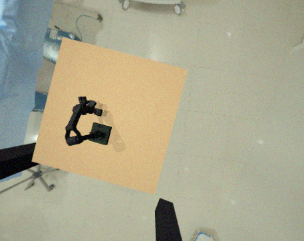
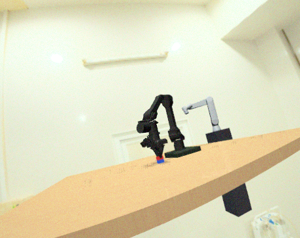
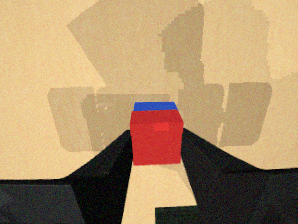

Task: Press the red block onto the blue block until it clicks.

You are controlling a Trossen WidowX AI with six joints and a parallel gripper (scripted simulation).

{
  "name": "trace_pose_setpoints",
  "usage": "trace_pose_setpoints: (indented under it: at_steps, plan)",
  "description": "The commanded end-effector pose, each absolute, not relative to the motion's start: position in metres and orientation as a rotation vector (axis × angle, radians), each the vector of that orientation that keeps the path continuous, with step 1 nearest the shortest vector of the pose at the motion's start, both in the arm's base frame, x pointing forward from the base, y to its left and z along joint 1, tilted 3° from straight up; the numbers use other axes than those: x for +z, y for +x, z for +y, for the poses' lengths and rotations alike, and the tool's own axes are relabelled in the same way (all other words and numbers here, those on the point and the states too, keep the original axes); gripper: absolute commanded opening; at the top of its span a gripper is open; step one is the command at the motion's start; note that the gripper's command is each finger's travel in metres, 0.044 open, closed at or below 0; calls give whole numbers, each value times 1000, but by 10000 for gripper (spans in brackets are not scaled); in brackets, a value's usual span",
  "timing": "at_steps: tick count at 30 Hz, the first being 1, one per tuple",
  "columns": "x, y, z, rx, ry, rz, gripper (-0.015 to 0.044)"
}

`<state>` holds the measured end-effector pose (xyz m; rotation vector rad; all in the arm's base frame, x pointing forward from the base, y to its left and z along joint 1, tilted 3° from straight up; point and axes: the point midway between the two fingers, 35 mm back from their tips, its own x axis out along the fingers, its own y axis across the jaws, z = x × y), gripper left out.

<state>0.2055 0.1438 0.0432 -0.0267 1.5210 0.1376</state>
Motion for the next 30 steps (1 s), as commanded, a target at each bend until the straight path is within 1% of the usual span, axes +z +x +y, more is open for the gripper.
trace_pose_setpoints:
  at_steps: [1, 4, 12, 13, 20, 22, 27, 30]
  plan:
    - [44, 206, 144, 138, -27, 1521, 0]
    - [44, 206, 144, 138, -27, 1521, 0]
    - [44, 206, 144, 138, -27, 1521, 210]
    - [44, 206, 144, 138, -27, 1521, 220]
    - [46, 206, 144, 138, -27, 1521, 220]
    - [63, 208, 144, 137, -27, 1521, 220]
    - [134, 204, 139, 131, -29, 1524, 220]
    - [143, 204, 139, 130, -29, 1524, 220]
